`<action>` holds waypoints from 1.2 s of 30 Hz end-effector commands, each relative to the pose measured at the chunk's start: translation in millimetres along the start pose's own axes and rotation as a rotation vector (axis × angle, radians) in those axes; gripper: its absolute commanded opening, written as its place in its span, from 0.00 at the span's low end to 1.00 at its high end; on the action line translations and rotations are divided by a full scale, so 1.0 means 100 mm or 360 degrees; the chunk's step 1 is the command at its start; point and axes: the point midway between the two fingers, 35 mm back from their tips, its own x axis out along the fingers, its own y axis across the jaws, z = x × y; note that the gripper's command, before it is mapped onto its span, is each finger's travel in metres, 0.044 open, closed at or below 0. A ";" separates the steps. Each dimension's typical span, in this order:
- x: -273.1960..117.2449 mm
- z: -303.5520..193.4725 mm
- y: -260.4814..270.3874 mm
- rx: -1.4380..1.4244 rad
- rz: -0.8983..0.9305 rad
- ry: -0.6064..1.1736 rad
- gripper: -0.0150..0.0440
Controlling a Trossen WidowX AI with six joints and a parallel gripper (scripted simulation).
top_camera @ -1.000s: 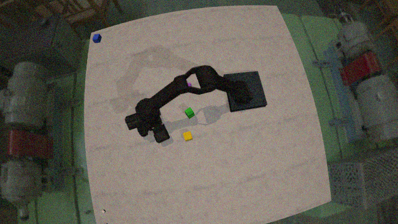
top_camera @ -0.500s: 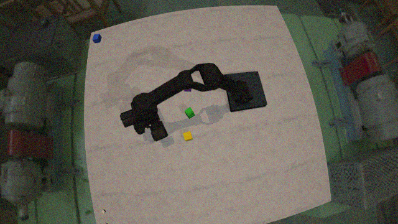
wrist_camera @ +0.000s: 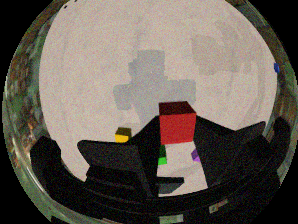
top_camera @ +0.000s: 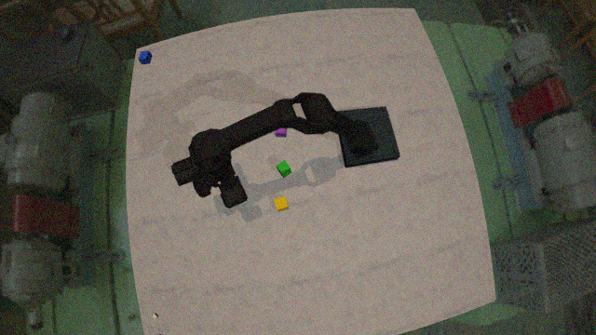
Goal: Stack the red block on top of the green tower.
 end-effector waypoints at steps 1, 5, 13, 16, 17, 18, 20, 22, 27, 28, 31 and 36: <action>-0.01 0.00 0.00 0.0001 0.0001 0.0000 0.25; -0.05 -0.01 0.00 0.0004 0.0007 -0.0001 0.25; -0.11 -0.24 0.02 0.0004 0.0008 0.0002 0.25; -0.12 -0.34 0.03 0.0004 0.0008 0.0003 0.25; -0.13 -0.37 0.04 0.0004 0.0008 0.0003 0.25; -0.13 -0.41 0.04 0.0004 0.0008 0.0004 0.25; -0.14 -0.48 0.05 0.0004 0.0008 0.0005 0.25; -0.15 -0.54 0.06 0.0004 0.0008 0.0005 0.25; -0.15 -0.72 0.08 0.0005 0.0007 0.0009 0.25; -0.15 -0.76 0.08 0.0006 0.0006 0.0009 0.25; -0.15 -0.87 0.10 0.0007 0.0005 0.0012 0.25; -0.13 -1.05 0.12 0.0008 0.0004 0.0015 0.25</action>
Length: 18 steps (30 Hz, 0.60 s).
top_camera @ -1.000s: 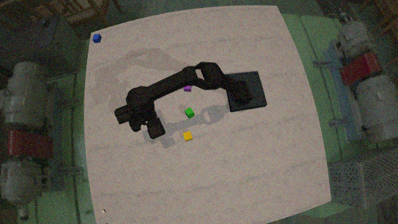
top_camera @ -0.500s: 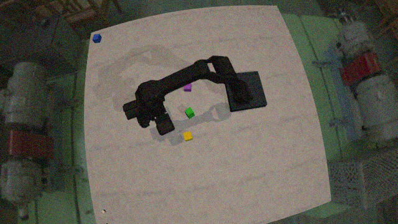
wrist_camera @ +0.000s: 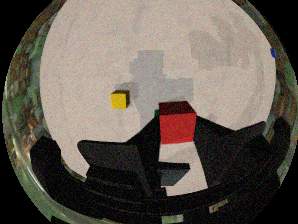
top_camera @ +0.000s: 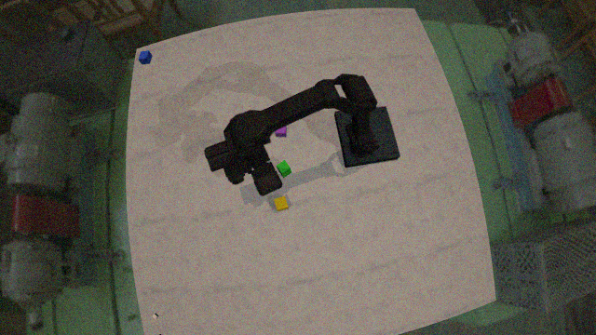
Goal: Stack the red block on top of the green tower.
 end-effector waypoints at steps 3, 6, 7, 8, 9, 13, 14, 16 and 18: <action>0.02 -0.23 0.03 0.0005 0.0003 -0.0008 0.25; 0.04 -0.34 0.04 0.0004 0.0004 -0.0007 0.25; 0.05 -0.38 0.05 0.0003 0.0004 -0.0007 0.25; 0.05 -0.41 0.05 0.0003 0.0005 -0.0006 0.25; 0.06 -0.45 0.05 0.0003 0.0005 -0.0006 0.25; 0.10 -0.58 0.06 0.0002 0.0006 -0.0005 0.25; 0.11 -0.60 0.06 0.0002 0.0006 -0.0005 0.25; 0.12 -0.60 0.06 0.0001 0.0006 -0.0005 0.25; 0.18 -0.60 0.06 0.0001 0.0006 -0.0005 0.25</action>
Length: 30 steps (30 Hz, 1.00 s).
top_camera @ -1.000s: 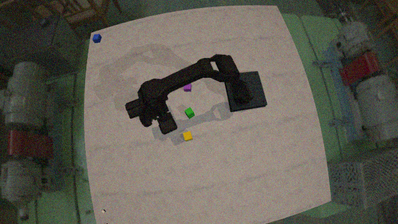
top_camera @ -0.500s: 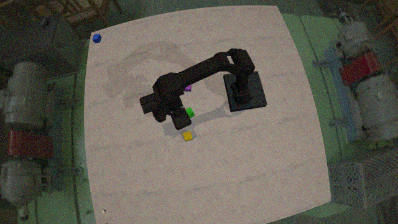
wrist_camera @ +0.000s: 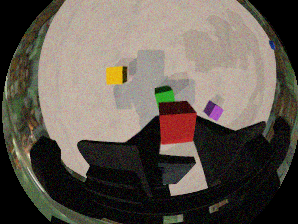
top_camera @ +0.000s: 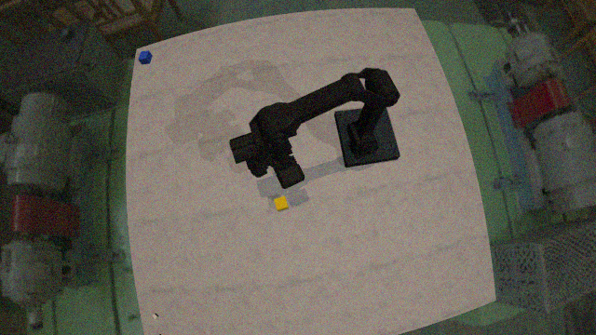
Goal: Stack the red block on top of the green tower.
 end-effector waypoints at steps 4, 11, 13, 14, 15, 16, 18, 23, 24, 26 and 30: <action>0.24 -0.03 0.01 -0.0004 0.0006 -0.0005 0.25; 0.34 -0.03 0.01 -0.0004 0.0006 -0.0005 0.25; 0.41 -0.03 0.01 -0.0004 0.0006 -0.0005 0.25; 0.46 -0.03 0.01 -0.0004 0.0006 -0.0005 0.25; 0.51 -0.03 0.01 -0.0004 0.0006 -0.0004 0.25; 0.55 -0.03 0.02 -0.0004 0.0006 -0.0004 0.25; 0.58 -0.03 0.02 -0.0004 0.0006 -0.0004 0.25; 0.57 -0.03 0.02 -0.0004 0.0006 -0.0004 0.25; 0.57 -0.03 0.02 -0.0004 0.0006 -0.0004 0.25; 0.58 -0.03 0.02 -0.0004 0.0006 -0.0004 0.25; 0.58 -0.03 0.02 -0.0004 0.0006 -0.0004 0.25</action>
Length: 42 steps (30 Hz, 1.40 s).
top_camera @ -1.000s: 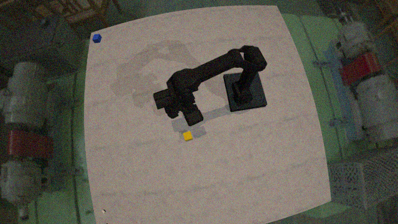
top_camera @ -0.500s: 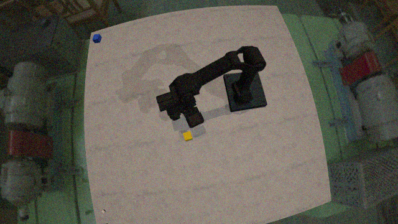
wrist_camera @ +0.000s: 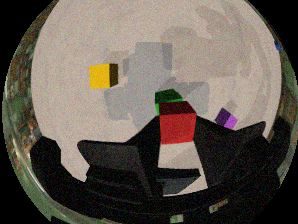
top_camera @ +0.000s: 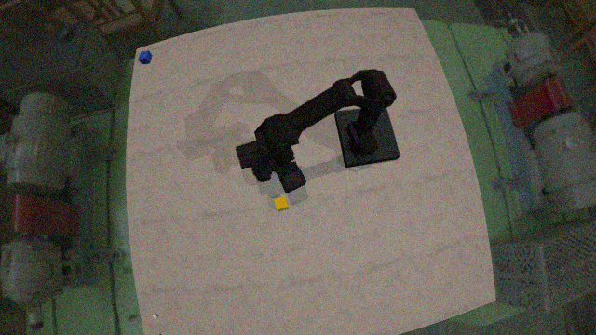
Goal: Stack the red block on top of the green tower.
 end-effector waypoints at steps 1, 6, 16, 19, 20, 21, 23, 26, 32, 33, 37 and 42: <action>0.00 0.01 0.00 -0.0004 0.0006 -0.0004 0.25; 0.01 0.01 0.00 -0.0004 0.0006 -0.0004 0.25; 0.01 0.01 0.00 -0.0004 0.0006 -0.0004 0.25; -0.03 0.01 0.01 -0.0004 0.0006 -0.0004 0.25; 0.00 0.00 0.00 0.0000 0.0000 -0.0001 0.30; 0.00 0.00 0.00 0.0000 0.0000 -0.0001 0.34; 0.00 0.00 0.00 0.0000 0.0000 -0.0001 0.43; 0.00 0.00 0.00 0.0000 0.0000 -0.0001 0.57; 0.00 0.00 0.00 0.0000 0.0000 -0.0001 0.83; 0.00 0.00 0.00 0.0000 0.0000 -0.0001 0.88; 0.00 0.00 0.00 0.0000 0.0000 -0.0001 1.00; 0.00 0.00 0.00 0.0000 0.0000 -0.0001 1.00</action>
